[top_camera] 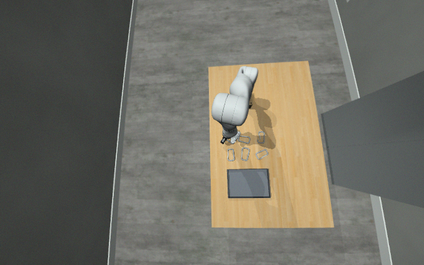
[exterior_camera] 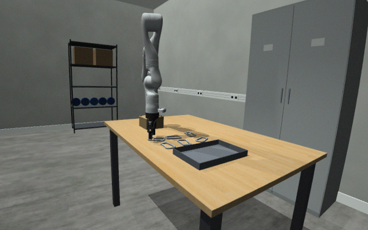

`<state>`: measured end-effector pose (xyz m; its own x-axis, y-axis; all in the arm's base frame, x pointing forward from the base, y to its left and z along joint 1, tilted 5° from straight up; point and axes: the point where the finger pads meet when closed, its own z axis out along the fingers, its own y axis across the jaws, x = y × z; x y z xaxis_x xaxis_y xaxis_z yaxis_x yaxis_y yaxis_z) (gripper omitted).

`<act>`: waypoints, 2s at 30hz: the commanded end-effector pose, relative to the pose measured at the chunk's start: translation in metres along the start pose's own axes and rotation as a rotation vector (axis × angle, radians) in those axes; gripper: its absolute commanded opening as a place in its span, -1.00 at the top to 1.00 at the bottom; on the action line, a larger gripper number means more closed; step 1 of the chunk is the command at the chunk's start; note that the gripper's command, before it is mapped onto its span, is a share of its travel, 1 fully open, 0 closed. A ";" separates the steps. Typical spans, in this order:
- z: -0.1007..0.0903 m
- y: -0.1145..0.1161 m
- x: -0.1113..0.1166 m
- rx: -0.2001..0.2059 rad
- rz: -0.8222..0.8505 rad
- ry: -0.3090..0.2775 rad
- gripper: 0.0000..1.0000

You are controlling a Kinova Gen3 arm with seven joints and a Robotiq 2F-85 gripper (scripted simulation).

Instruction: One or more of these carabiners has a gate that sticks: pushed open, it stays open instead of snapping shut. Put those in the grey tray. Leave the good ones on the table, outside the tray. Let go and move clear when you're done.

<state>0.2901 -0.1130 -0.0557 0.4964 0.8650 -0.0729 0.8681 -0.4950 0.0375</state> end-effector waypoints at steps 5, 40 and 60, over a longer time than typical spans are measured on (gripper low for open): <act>0.005 -0.003 -0.007 0.007 0.020 0.000 -1.00; 0.008 -0.003 -0.007 0.007 0.020 0.000 1.00; 0.005 -0.003 -0.007 0.006 0.020 0.002 1.00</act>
<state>0.2835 -0.1178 -0.0610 0.5135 0.8552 -0.0701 0.8580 -0.5126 0.0323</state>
